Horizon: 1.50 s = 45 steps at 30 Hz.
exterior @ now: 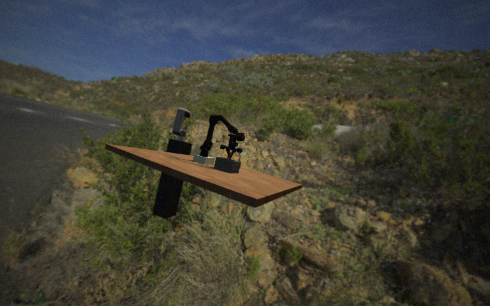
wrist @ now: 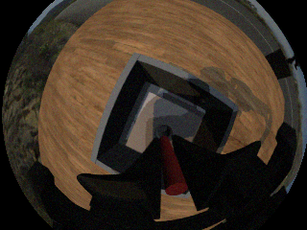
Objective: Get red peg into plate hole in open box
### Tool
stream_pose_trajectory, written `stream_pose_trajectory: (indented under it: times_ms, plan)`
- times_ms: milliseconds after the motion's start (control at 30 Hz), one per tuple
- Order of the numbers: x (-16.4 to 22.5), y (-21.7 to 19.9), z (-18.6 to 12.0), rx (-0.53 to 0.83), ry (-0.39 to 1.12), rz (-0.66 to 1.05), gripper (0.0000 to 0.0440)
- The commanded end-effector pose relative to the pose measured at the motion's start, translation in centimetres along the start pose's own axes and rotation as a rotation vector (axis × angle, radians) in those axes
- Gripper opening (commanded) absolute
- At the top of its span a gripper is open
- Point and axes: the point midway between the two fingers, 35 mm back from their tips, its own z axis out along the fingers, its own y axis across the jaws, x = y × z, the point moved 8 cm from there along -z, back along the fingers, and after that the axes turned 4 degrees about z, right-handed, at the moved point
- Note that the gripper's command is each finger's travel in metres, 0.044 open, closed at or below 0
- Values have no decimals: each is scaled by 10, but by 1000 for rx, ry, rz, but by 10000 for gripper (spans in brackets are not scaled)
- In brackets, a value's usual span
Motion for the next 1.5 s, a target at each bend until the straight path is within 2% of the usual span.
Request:
stream_pose_trajectory:
  times_ms: [0, 67, 233, 367, 800, 1267, 1467]
  plan:
    - [-3, 0, 11, 2, 19, 1, 5]
    - [-4, 0, 17, 8, 28, -3, 29]
    - [-6, -1, 30, 27, 48, -27, 139]
    - [-9, 2, 36, 44, 57, -51, 155]
    - [-44, 20, 40, 28, 6, -88, 440]
    - [-85, 28, 32, -21, -121, -55, 440]
    - [-85, 28, 32, -22, -123, -54, 440]
